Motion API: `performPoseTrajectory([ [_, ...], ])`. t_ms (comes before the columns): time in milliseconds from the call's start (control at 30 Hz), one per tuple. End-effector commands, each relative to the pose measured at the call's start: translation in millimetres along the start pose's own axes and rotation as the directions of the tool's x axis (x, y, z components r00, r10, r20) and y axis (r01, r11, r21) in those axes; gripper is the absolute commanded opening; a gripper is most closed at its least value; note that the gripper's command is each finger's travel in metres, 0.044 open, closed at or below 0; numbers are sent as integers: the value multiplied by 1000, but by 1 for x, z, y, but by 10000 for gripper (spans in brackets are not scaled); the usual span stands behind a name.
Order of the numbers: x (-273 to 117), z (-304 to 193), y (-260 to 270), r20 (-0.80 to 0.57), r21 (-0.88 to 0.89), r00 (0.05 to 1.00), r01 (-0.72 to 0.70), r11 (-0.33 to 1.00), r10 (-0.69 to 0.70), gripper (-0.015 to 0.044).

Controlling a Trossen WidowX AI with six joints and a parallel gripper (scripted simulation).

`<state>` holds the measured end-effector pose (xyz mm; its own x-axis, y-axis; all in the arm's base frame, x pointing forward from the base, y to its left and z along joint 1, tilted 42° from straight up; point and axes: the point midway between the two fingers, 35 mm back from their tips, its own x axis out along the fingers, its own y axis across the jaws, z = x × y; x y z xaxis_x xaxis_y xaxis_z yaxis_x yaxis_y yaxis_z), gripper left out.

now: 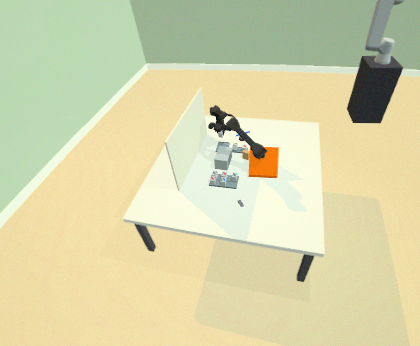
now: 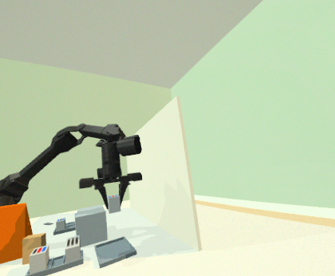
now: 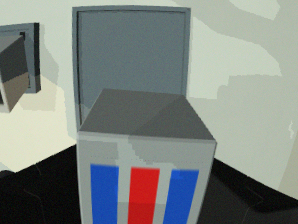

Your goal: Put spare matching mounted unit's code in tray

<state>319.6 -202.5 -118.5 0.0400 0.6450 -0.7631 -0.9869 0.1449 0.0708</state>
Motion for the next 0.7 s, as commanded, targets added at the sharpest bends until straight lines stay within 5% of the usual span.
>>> performPoseTrajectory([
  [0,6,0,0,7,7,1000,1,1000,-1,0],
  [667,28,0,-1,7,7,1000,1,1000,-1,0],
])
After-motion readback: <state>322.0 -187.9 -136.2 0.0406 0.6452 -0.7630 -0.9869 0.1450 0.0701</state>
